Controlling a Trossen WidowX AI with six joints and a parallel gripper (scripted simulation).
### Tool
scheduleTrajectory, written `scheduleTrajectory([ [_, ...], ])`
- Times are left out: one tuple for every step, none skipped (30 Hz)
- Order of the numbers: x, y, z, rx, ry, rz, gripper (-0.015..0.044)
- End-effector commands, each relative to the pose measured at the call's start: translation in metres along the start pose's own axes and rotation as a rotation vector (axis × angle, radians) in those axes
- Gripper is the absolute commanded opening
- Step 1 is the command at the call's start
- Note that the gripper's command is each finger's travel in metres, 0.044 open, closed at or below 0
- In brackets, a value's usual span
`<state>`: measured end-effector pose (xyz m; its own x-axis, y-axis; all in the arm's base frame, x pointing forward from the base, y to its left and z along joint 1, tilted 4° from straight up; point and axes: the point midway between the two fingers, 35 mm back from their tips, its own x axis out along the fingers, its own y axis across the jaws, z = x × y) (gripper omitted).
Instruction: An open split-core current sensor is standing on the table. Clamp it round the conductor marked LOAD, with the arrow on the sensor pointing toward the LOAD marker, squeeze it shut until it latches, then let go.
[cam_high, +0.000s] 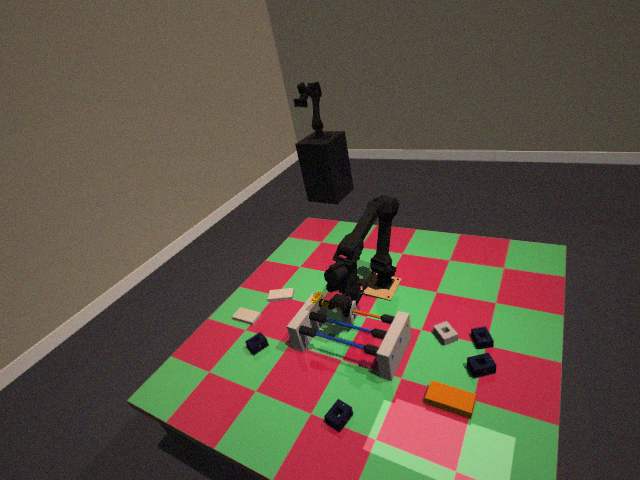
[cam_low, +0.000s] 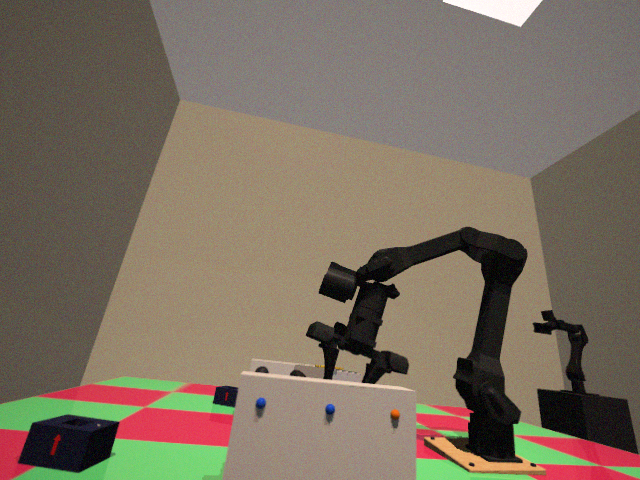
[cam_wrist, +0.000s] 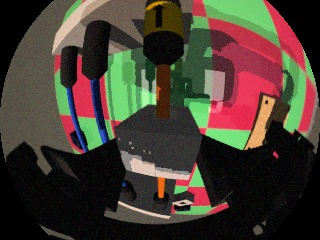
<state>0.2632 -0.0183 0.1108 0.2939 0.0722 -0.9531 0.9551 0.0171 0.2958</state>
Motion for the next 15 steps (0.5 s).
scheduleTrajectory([
  [-0.0002, -0.0004, 0.0, 0.0, 0.0, -0.002, 0.0268],
  [-0.0002, -0.0004, 0.0, 0.0, 0.0, -0.002, 0.0268],
  [-0.0002, -0.0004, 0.0, 0.0, 0.0, -0.002, 0.0268],
  [-0.0002, -0.0004, 0.0, 0.0, 0.0, -0.002, 0.0268],
  [-0.0002, -0.0004, 0.0, 0.0, 0.0, -0.002, 0.0268],
  [-0.0002, -0.0004, 0.0, 0.0, 0.0, -0.002, 0.0268],
  [-0.0002, -0.0004, 0.0, 0.0, 0.0, -0.002, 0.0268],
  [-0.0002, -0.0004, 0.0, 0.0, 0.0, -0.002, 0.0268],
  [-0.0002, -0.0004, 0.0, 0.0, 0.0, -0.002, 0.0268],
  [-0.0002, -0.0004, 0.0, 0.0, 0.0, -0.002, 0.0268],
  [-0.0002, -0.0004, 0.0, 0.0, 0.0, -0.002, 0.0268],
  [-0.0002, -0.0004, 0.0, 0.0, 0.0, -0.002, 0.0268],
  [-0.0002, -0.0004, 0.0, 0.0, 0.0, -0.002, 0.0268],
  [0.0, 0.0, 0.0, 0.0, 0.0, 0.0, 0.0277],
  [0.0, 0.0, 0.0, 0.0, 0.0, 0.0, 0.027],
])
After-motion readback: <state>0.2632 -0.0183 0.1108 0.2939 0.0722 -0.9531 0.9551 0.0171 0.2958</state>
